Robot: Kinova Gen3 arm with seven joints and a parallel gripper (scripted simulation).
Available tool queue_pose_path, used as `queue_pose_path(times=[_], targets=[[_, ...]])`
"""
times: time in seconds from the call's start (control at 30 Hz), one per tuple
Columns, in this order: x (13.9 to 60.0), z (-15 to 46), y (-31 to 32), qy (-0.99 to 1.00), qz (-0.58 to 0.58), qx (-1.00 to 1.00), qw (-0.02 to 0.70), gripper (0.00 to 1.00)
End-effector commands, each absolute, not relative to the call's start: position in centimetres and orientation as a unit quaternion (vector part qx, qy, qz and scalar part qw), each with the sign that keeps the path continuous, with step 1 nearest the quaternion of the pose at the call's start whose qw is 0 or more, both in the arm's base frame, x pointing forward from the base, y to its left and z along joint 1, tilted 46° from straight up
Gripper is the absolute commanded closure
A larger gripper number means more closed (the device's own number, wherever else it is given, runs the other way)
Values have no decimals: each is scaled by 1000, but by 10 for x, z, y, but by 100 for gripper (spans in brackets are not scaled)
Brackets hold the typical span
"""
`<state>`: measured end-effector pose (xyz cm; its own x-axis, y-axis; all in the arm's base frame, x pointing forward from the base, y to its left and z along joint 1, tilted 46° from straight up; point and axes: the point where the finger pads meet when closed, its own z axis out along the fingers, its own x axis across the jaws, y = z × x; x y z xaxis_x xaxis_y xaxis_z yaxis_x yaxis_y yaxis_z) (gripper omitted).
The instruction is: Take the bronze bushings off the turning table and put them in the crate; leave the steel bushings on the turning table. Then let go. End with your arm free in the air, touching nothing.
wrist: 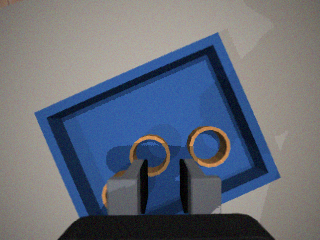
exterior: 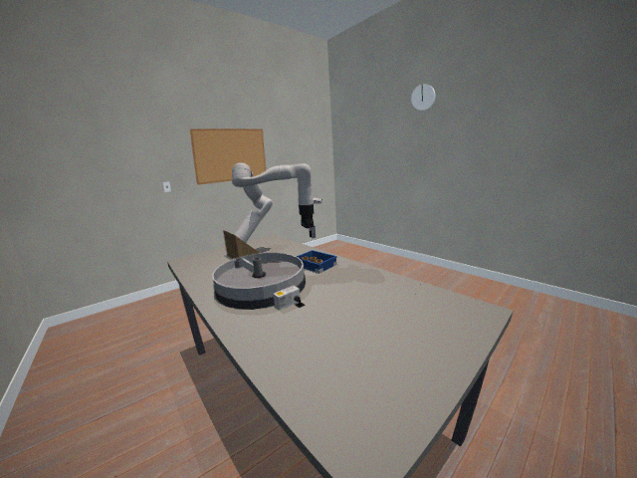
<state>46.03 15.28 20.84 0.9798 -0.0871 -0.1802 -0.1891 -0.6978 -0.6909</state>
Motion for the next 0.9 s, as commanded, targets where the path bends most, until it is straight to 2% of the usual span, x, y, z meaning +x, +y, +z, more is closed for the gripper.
queue_pose_path(times=[0.0,0.83,0.87], targets=[[461,209,152,76,66,-919,382,53],[461,209,152,76,66,-919,382,53],[461,209,152,76,66,-919,382,0]])
